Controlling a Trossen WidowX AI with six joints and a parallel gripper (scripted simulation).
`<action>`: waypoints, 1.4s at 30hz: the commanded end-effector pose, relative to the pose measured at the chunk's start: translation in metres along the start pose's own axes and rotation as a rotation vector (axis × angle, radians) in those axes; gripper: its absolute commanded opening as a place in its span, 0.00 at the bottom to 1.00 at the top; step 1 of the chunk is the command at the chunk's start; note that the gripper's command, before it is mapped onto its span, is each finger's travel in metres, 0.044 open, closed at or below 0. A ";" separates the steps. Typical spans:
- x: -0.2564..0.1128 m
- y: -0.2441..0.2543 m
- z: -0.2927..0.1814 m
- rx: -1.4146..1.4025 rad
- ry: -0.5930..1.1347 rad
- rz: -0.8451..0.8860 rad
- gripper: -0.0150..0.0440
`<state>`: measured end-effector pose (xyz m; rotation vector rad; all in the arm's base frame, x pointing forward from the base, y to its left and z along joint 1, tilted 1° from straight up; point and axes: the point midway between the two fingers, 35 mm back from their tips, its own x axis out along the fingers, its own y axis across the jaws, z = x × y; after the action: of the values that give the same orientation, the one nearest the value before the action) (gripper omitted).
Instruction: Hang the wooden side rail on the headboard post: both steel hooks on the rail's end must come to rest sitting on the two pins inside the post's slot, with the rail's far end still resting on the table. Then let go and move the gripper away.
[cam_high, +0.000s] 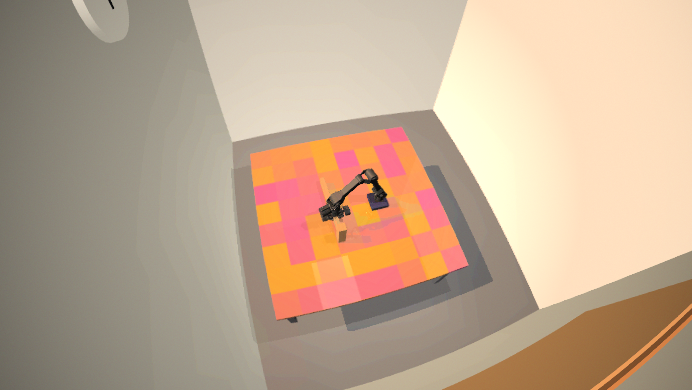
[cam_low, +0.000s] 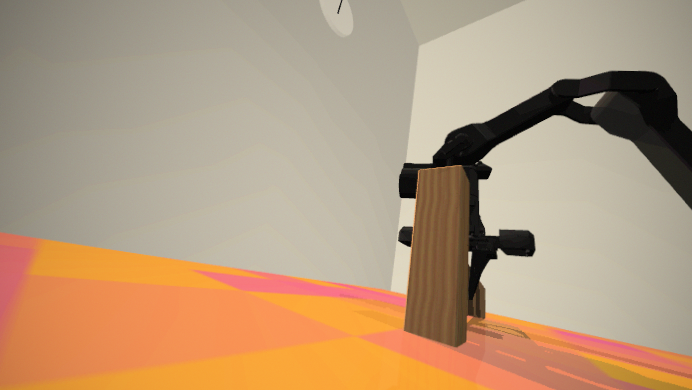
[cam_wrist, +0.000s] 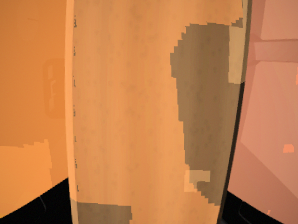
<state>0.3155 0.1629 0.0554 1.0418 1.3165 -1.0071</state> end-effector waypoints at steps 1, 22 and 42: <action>-0.003 0.003 -0.001 0.002 0.002 0.010 0.25; -0.001 0.001 -0.004 0.002 0.003 0.010 0.25; -0.001 0.000 -0.006 0.002 0.003 0.010 0.25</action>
<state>0.3137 0.1675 0.0550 1.0443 1.3127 -1.0013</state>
